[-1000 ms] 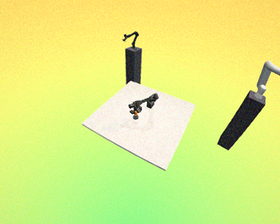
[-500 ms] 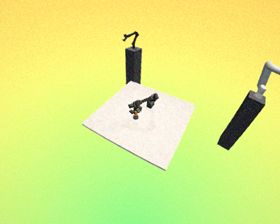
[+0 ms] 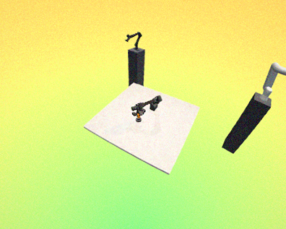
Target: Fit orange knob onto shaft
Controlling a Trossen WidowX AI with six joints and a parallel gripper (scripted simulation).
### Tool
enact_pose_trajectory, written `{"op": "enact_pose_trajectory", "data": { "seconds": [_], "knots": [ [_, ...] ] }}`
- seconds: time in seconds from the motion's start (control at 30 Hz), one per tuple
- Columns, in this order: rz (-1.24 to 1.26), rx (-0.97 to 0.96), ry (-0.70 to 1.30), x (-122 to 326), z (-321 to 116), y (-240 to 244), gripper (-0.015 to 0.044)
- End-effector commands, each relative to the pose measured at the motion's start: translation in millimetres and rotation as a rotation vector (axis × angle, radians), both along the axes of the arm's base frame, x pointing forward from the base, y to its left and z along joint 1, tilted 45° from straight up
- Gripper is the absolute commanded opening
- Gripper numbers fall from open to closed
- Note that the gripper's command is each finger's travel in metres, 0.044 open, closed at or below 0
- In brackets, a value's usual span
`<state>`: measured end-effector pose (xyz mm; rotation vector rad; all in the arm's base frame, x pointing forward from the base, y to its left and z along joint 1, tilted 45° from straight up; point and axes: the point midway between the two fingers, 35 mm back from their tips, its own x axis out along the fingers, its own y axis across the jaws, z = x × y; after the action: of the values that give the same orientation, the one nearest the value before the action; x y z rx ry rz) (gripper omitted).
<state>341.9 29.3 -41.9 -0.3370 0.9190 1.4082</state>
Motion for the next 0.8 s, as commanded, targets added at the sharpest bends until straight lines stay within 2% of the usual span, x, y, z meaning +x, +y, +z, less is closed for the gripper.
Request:
{"op": "enact_pose_trajectory", "data": {
  "seconds": [0.0,0.77],
  "knots": [
    [-0.004,0.002,0.003,0.2,-0.3,0.0,0.0000],
    [-0.038,-0.003,0.036,0.6,2.9,-2.6,0.0000]
  ]
}}
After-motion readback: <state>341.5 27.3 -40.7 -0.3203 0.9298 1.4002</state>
